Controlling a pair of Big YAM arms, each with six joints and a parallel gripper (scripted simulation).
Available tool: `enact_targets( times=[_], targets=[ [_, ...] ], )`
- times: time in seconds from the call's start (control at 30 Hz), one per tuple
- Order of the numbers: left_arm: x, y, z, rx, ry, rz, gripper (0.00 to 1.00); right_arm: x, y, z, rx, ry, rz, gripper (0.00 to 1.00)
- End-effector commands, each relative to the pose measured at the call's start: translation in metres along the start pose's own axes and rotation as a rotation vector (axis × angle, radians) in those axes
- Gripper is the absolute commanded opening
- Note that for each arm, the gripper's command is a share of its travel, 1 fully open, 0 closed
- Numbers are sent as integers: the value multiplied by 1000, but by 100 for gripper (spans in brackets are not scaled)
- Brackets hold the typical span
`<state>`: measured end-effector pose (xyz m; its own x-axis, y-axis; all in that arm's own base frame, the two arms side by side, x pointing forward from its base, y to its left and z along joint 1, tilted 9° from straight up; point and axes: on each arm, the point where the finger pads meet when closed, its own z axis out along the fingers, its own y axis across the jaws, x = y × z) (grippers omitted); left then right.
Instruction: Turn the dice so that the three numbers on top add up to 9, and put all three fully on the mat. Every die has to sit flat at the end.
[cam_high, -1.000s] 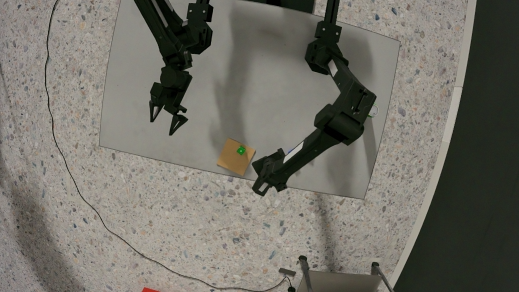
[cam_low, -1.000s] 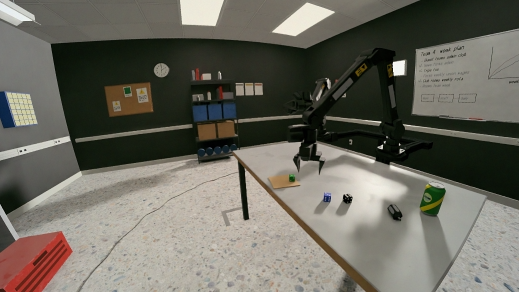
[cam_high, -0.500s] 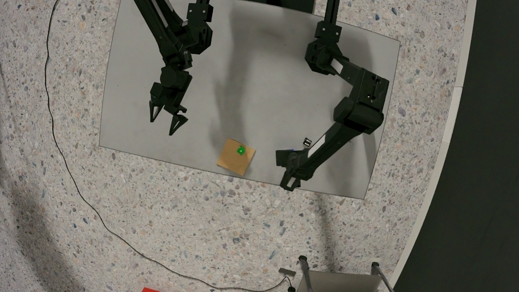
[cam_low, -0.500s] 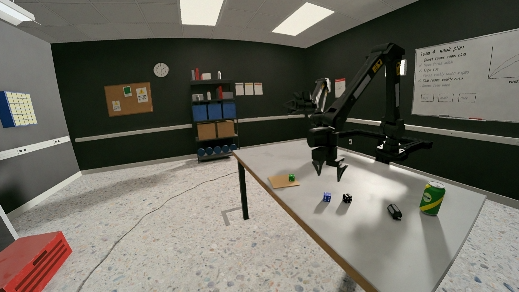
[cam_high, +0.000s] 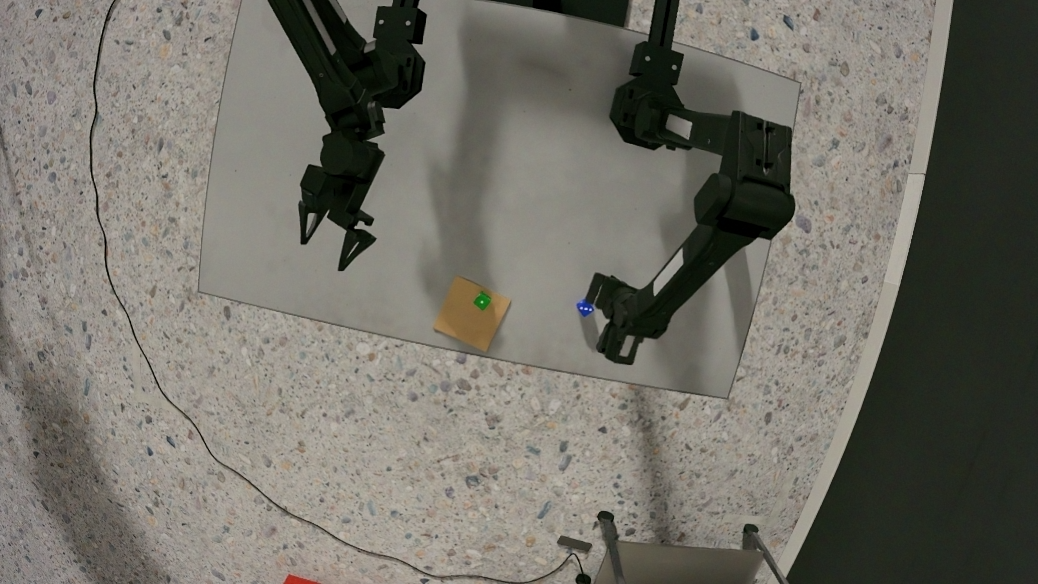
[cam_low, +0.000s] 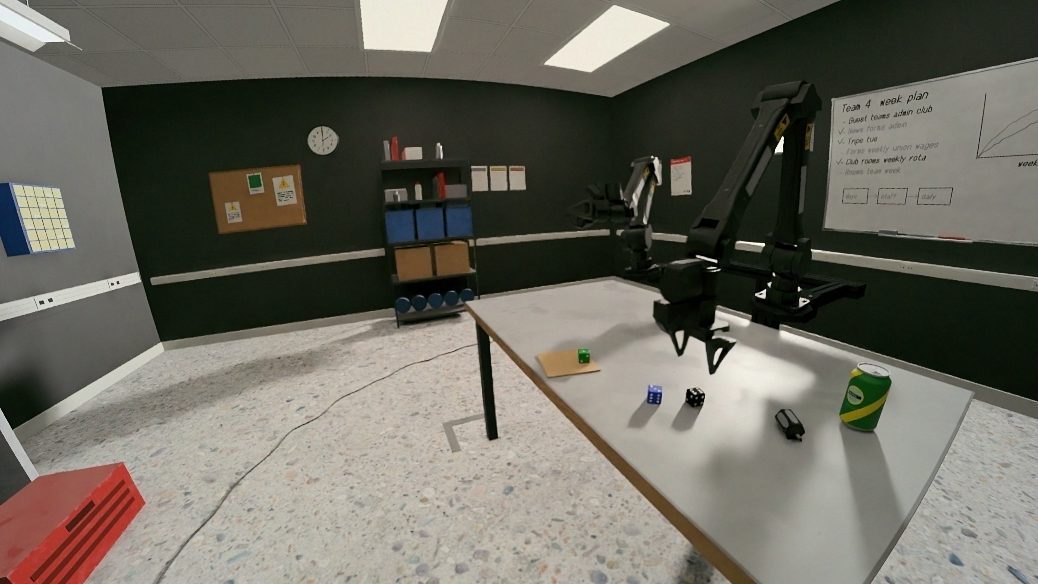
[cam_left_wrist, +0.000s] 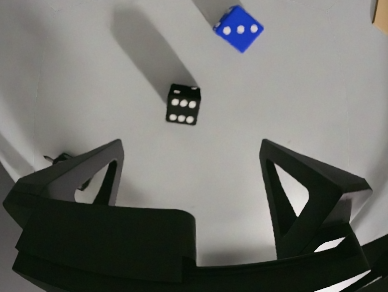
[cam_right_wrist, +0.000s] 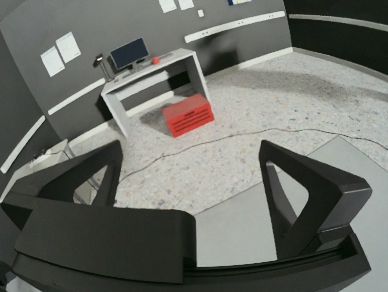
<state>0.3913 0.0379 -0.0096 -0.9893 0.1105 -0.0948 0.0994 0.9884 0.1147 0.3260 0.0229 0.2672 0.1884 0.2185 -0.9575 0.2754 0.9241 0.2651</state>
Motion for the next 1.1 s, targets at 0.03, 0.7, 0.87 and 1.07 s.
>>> enact_targets(
  times=[0.03,0.7,0.87,1.07],
  targets=[
    [-3,10,-8,3,-43,131,100,-3,1,1,-1,-5,5,100],
    [0,13,-6,4,-32,152,45,-3,1,1,-1,-5,5,100],
    [0,13,-6,4,-32,151,45,-3,1,1,-1,-5,5,100],
    [0,13,-6,4,-32,151,45,-3,1,1,-1,-5,5,100]
  ],
)
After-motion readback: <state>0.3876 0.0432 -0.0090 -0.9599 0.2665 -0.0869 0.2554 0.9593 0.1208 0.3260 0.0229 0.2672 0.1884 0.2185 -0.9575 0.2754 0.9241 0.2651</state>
